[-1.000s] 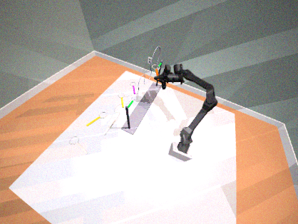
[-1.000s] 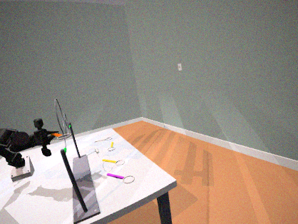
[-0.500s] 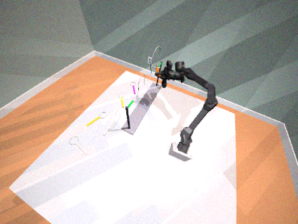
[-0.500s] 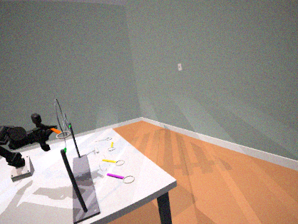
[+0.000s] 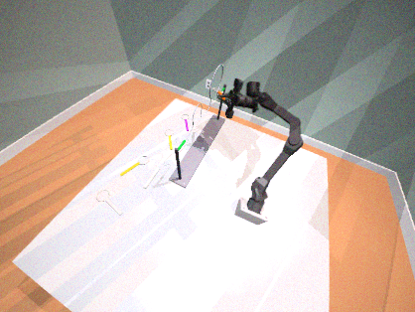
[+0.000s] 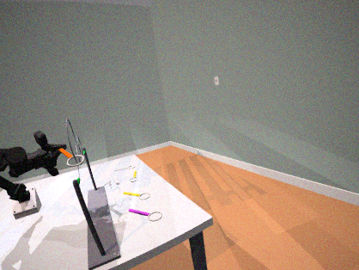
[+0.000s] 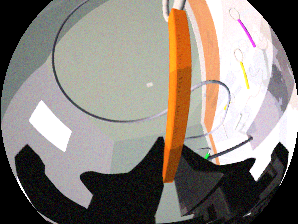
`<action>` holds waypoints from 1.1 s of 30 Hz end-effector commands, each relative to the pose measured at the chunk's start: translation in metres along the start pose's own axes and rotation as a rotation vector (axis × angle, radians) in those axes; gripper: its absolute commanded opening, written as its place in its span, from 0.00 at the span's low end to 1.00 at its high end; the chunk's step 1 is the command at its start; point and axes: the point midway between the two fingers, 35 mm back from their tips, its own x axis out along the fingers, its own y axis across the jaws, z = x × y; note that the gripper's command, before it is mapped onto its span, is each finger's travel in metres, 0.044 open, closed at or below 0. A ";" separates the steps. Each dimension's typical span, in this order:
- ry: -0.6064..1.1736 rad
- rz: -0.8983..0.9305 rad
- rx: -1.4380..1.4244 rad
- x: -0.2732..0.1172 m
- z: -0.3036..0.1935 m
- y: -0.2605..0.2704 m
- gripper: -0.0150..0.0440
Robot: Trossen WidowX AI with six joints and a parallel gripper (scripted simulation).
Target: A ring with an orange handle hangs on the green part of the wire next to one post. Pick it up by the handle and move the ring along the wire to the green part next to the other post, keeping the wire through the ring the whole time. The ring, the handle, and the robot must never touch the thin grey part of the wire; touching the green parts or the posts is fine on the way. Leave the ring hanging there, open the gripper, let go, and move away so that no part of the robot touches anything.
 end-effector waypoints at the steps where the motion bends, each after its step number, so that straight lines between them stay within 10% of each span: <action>1: 0.002 0.033 0.041 0.000 -0.001 0.012 0.00; 33: -0.071 0.063 0.146 0.004 0.008 0.053 0.00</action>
